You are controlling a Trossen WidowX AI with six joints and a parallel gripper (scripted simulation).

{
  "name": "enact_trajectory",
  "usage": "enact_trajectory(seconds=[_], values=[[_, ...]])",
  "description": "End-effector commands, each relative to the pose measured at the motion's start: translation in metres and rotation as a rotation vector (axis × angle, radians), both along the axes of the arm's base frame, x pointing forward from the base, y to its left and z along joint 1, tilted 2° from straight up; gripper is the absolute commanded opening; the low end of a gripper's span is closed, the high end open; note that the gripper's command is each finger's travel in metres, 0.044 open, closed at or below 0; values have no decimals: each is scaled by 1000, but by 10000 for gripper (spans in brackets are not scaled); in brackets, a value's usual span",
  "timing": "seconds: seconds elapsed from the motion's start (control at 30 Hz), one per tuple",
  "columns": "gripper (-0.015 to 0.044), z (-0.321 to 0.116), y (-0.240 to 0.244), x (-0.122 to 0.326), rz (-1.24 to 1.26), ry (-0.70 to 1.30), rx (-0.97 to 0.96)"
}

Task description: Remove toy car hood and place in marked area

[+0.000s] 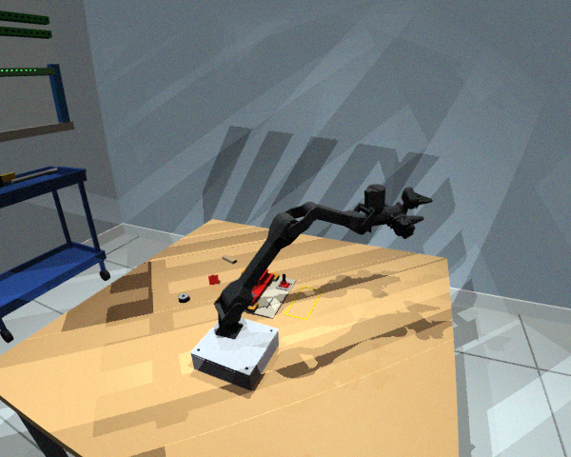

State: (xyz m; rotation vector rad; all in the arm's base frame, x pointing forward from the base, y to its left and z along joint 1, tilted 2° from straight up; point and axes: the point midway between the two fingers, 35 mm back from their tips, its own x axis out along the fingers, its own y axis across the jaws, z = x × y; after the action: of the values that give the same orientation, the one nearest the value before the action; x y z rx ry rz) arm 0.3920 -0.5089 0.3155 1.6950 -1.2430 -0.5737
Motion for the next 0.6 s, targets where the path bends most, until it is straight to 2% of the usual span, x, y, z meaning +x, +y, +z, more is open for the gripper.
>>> enact_trajectory(seconds=[0.0,0.3,0.57], values=[[440,-30,41,43,105,252,37],[440,-93,149,108,386,762,32],[440,-148,260,127,698,1206,-69]])
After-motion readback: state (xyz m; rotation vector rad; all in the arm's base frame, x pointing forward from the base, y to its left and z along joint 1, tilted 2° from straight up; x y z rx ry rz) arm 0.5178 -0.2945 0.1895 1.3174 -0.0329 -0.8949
